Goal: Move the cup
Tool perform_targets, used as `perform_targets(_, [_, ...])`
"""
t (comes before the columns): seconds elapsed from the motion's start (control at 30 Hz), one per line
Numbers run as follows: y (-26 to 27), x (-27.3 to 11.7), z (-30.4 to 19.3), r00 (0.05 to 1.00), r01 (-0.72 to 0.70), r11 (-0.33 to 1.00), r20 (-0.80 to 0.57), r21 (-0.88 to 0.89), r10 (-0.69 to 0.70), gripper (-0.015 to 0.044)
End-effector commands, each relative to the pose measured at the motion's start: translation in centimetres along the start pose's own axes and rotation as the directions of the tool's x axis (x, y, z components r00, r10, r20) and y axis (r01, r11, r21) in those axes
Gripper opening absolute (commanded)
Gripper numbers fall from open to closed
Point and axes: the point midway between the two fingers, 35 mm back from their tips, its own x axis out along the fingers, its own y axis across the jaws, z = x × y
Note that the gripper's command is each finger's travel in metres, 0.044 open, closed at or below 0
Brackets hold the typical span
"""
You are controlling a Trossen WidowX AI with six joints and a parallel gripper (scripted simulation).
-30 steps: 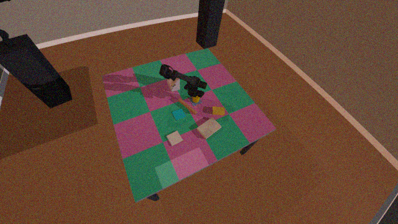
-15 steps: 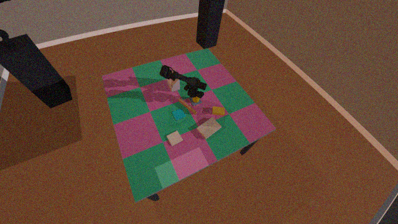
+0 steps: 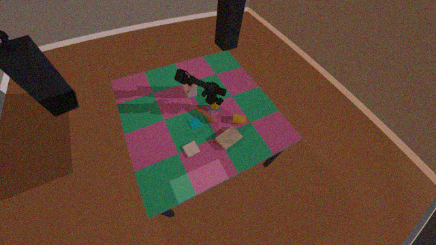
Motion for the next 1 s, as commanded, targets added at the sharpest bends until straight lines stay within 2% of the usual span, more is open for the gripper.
perform_targets(0.0, [0.0,0.0,0.0,1.0,-0.001,1.0,0.0,0.001,0.001,0.002])
perform_targets(0.07, [0.0,0.0,0.0,1.0,-0.001,1.0,0.0,0.001,0.001,0.0])
perform_targets(0.2, [0.1,-0.6,0.0,1.0,-0.001,1.0,-0.001,0.0,0.001,0.0])
perform_targets(0.6, [-0.3,-5.4,-0.1,1.0,0.001,1.0,0.001,-0.006,-0.001,0.0])
perform_targets(0.97, [-0.6,-5.3,-0.1,1.0,0.006,1.0,0.006,-0.014,-0.006,0.0])
